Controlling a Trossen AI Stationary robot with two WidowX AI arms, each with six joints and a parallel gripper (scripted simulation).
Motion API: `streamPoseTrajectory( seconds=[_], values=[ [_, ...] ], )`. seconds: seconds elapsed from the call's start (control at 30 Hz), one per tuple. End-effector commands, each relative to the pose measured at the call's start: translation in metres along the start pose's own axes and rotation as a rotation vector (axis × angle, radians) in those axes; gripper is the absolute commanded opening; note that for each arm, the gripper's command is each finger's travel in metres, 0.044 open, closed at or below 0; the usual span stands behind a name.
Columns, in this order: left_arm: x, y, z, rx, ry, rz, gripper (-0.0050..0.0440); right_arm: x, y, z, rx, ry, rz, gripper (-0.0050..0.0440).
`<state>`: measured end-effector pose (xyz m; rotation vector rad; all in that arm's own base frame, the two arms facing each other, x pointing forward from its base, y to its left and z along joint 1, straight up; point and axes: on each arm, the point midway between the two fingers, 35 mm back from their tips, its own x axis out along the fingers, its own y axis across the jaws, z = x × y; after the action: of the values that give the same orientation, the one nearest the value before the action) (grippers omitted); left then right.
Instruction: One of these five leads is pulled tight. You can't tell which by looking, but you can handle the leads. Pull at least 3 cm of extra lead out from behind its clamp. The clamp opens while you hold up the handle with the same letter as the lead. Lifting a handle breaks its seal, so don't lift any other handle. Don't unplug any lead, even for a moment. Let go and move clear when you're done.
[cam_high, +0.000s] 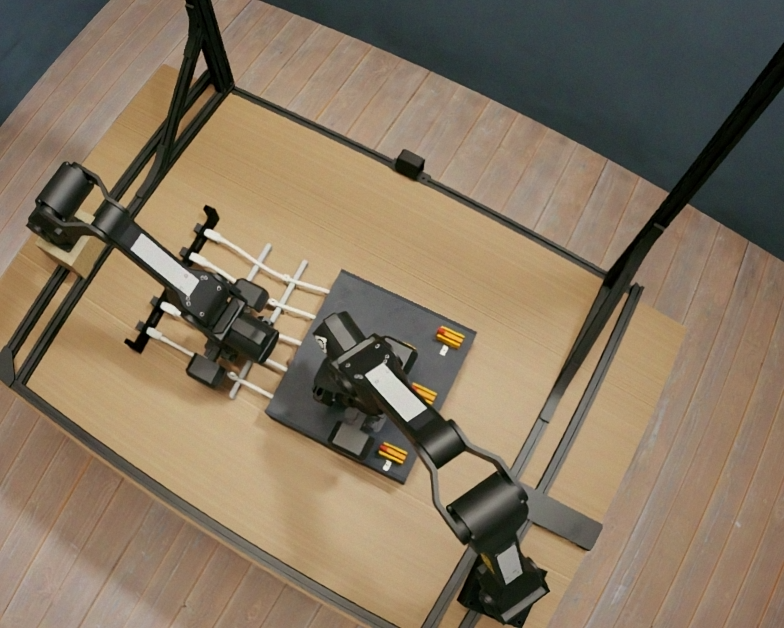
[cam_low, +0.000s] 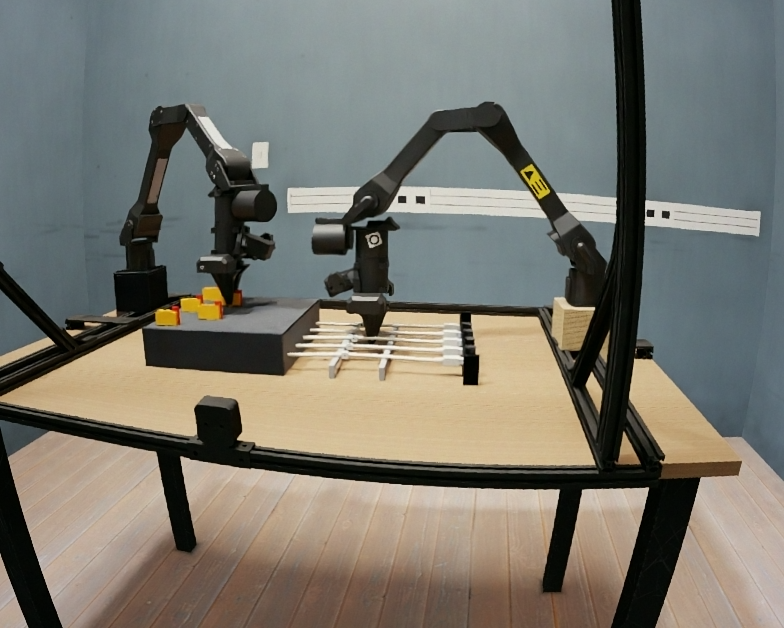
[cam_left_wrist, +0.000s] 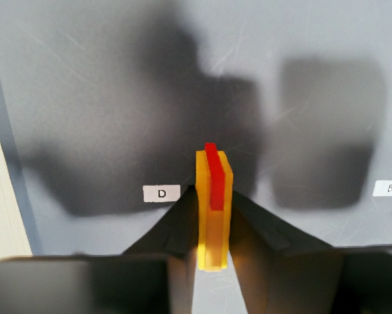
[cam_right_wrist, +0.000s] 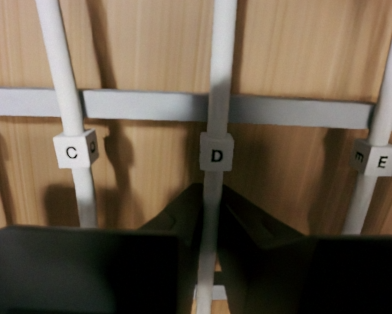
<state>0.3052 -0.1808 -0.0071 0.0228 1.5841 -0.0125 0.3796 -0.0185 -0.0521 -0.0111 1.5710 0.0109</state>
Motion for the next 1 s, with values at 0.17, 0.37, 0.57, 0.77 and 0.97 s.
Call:
streamPoseTrajectory(
  seconds=[0.17, 0.37, 0.57, 0.77, 0.97],
  values=[
    [-0.02, -0.002, 0.004, 0.0, -0.028, -0.016, -0.005, -0.008, 0.0, 0.005, 0.0, -0.025, -0.002, -0.005],
    [-0.025, -0.002, 0.004, 0.0, -0.028, -0.016, -0.005, -0.008, 0.0, 0.005, 0.0, -0.025, -0.002, -0.005],
    [-0.016, -0.003, 0.005, 0.0, -0.027, -0.014, -0.005, -0.008, 0.0, 0.005, 0.0, -0.025, -0.002, -0.005],
    [-0.022, -0.003, 0.005, 0.0, -0.027, -0.014, -0.005, -0.008, 0.0, 0.005, 0.0, -0.025, -0.002, -0.005],
    [-0.026, -0.003, 0.005, 0.0, -0.027, -0.014, -0.005, -0.008, 0.0, 0.005, 0.0, -0.025, -0.002, -0.005]
  ],
)
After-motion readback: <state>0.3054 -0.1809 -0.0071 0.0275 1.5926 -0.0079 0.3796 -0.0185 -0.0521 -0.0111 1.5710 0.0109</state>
